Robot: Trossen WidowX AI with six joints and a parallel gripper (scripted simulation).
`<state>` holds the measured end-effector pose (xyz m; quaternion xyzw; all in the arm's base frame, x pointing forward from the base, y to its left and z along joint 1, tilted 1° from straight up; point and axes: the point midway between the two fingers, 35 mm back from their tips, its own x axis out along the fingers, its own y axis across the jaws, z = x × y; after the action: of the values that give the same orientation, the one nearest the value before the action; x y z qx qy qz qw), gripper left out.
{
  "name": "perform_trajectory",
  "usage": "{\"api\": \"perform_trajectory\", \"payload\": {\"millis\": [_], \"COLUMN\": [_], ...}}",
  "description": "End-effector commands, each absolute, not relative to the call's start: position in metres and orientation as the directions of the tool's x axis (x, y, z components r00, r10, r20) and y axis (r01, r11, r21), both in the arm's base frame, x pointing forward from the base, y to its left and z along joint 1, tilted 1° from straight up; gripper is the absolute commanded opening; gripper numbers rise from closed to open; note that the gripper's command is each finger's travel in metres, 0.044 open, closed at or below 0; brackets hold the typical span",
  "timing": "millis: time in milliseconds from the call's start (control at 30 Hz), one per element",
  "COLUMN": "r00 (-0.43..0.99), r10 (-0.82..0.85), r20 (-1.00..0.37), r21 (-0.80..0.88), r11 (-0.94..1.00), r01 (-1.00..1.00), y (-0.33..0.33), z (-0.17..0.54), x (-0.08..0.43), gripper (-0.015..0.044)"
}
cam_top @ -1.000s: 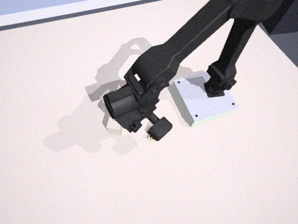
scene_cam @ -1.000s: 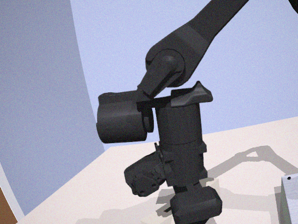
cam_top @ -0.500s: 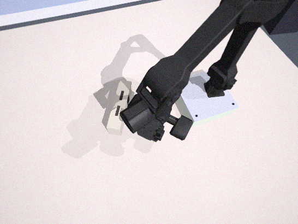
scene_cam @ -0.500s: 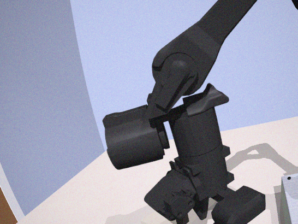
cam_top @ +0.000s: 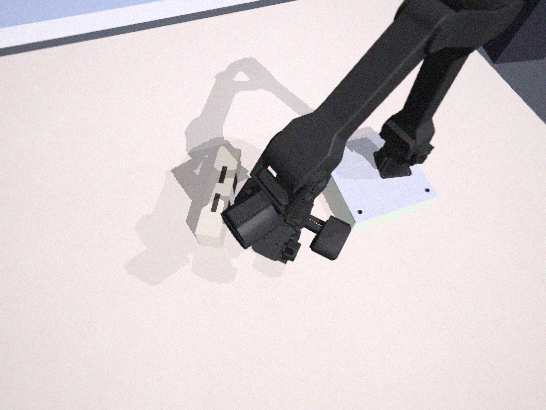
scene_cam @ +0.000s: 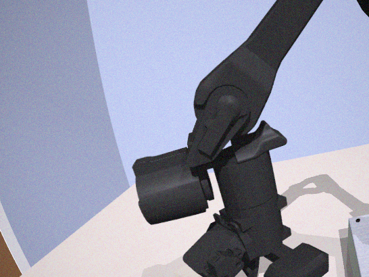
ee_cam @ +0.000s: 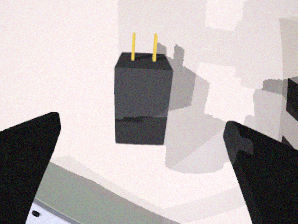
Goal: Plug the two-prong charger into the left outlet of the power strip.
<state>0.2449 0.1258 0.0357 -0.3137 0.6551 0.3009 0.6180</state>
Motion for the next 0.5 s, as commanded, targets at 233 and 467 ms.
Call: {"api": "perform_trajectory", "payload": {"millis": [233, 467], "r00": [-0.045, -0.045], "r10": [-0.036, -0.036], "r20": [-0.998, -0.998], "r21": [0.013, 0.013], "r11": [0.618, 0.618], "r01": [-0.786, -0.786], "y": [0.127, 0.127], "z": [0.017, 0.006], "x": [0.245, 0.244], "gripper": [0.0440, 0.0440]}}
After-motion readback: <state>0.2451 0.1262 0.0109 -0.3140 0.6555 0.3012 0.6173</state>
